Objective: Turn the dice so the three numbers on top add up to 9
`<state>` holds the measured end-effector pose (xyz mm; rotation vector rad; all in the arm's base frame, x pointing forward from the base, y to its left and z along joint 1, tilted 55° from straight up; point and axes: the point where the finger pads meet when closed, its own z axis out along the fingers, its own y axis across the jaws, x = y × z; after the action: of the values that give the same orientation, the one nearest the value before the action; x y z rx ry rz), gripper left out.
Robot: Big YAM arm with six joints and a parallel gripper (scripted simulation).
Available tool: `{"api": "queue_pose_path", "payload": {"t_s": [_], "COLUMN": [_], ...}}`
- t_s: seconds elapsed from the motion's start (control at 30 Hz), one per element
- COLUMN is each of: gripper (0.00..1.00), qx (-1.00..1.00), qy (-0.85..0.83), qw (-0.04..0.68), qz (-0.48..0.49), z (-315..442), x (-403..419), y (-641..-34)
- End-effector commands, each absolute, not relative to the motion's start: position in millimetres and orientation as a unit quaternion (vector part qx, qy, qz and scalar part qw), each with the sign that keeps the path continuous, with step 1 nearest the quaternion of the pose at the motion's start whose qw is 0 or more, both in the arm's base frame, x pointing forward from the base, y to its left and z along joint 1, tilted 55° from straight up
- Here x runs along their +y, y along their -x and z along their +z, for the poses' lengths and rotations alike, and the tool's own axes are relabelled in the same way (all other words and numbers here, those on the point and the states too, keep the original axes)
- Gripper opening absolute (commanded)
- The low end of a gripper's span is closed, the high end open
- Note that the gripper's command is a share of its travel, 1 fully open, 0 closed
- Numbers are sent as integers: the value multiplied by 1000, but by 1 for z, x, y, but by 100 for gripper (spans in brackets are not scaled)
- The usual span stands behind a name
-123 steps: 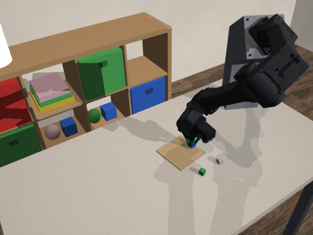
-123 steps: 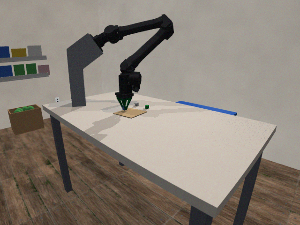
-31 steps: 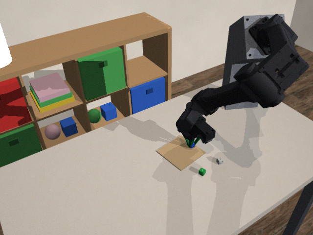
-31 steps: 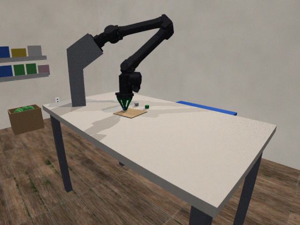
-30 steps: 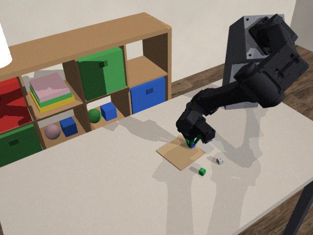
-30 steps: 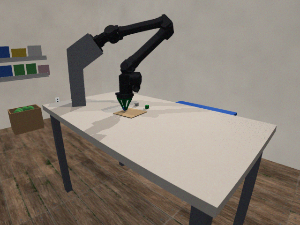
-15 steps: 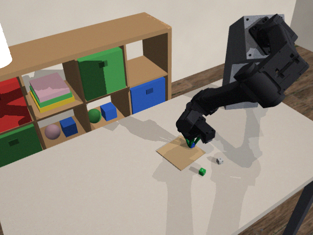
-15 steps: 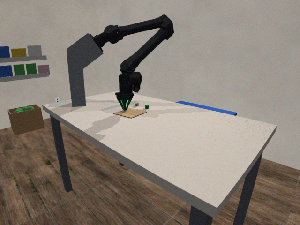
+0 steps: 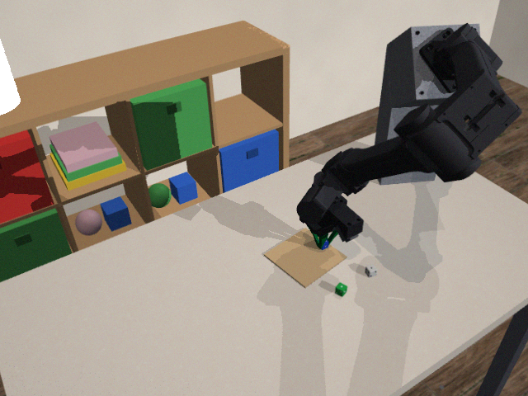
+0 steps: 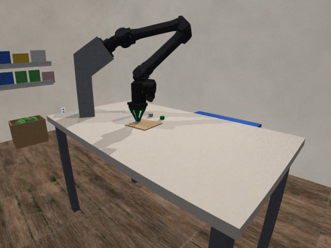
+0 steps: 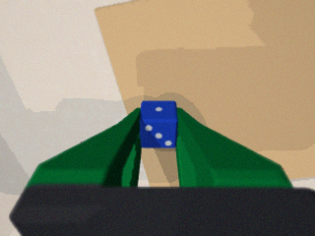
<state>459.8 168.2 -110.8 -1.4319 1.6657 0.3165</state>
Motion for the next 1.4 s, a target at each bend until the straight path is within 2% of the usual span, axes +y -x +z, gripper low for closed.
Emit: {"api": "queue_pose_path", "payload": {"t_s": [0.0,1.37], "gripper": [15,15], "qx": [674,676], "qy": [572,572], "qw": [453,447], "qz": [117,124], "z": [-101,-110], "x": [156,162], "y": [-467,-462]}}
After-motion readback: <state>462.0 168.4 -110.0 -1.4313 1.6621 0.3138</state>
